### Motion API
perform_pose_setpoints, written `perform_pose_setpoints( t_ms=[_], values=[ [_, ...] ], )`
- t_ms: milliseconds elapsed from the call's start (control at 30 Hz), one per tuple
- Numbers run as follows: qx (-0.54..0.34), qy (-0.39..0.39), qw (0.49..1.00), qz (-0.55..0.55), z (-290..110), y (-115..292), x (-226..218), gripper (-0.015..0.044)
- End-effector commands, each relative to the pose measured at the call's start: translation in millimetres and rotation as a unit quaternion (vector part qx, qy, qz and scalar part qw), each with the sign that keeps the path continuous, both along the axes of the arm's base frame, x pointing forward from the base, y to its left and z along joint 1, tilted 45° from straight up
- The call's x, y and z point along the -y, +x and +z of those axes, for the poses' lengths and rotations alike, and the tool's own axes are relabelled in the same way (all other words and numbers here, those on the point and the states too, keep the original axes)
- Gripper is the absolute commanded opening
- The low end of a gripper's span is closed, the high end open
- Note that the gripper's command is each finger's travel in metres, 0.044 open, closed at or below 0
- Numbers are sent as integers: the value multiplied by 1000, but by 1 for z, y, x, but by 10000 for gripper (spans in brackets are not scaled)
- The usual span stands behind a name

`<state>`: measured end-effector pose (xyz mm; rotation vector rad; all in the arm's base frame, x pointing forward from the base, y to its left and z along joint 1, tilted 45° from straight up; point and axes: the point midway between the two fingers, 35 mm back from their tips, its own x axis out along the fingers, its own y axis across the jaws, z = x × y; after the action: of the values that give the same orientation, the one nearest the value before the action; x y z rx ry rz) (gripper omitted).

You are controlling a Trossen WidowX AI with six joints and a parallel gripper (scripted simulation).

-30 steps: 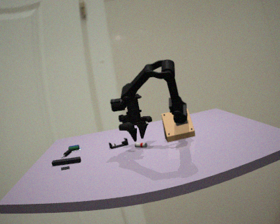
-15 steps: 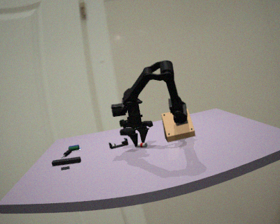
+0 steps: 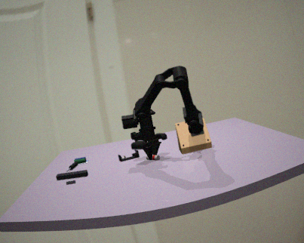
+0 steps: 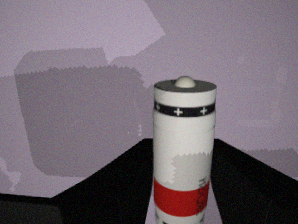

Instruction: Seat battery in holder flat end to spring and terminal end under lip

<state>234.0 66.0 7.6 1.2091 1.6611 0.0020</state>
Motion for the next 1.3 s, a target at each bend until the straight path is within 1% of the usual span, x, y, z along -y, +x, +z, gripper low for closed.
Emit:
perform_pose_setpoints(
  t_ms=[0,233,467,667,833,967,1100,1267],
  values=[
    [-3,3,1000,-1,-1,-2,-1,83],
    [-3,3,1000,-1,0,-2,-1,79],
    [-4,2,1000,-1,31,-3,31,79],
    [-7,2,1000,-4,35,-3,34,79],
    [-88,5,992,-88,33,13,45,79],
    [-165,9,972,-167,30,27,56,79],
    [-237,12,941,-242,25,40,67,79],
    [-324,17,886,-331,19,56,80,79]
  ],
)
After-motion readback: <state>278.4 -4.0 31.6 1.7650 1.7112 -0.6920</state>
